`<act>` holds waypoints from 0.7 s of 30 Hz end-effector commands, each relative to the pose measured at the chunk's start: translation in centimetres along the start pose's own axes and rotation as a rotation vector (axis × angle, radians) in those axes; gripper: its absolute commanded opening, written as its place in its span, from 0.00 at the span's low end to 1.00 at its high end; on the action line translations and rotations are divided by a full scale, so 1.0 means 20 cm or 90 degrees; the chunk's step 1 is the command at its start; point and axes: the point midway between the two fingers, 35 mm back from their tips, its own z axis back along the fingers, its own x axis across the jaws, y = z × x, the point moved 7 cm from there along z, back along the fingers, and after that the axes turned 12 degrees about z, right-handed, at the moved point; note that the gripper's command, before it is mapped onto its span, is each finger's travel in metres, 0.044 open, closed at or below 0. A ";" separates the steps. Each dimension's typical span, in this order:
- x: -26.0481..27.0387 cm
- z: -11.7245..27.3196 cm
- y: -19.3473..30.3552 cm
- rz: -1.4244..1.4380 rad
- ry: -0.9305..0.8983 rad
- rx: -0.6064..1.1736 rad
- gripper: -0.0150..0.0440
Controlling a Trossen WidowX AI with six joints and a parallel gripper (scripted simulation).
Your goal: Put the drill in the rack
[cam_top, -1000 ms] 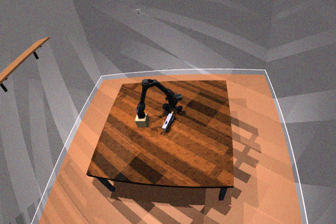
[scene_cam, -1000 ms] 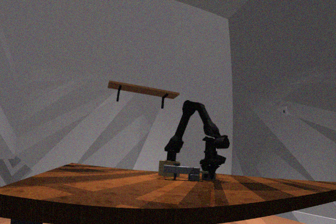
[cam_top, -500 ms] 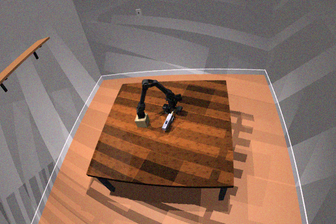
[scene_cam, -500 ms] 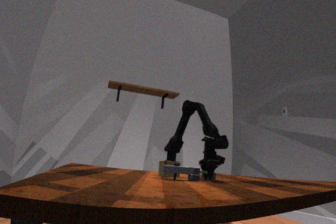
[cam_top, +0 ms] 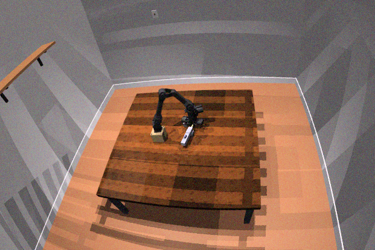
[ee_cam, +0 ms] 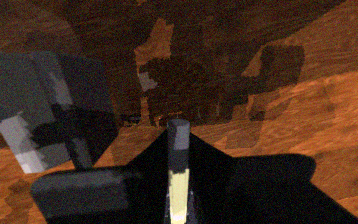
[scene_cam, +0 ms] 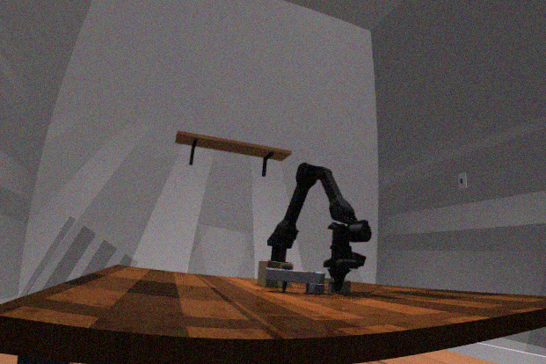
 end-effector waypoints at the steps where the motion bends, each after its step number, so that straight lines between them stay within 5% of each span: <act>1: 0.00 0.00 0.00 0.000 0.001 0.000 0.25; 21: 0.00 0.01 -0.04 0.003 0.000 0.000 0.25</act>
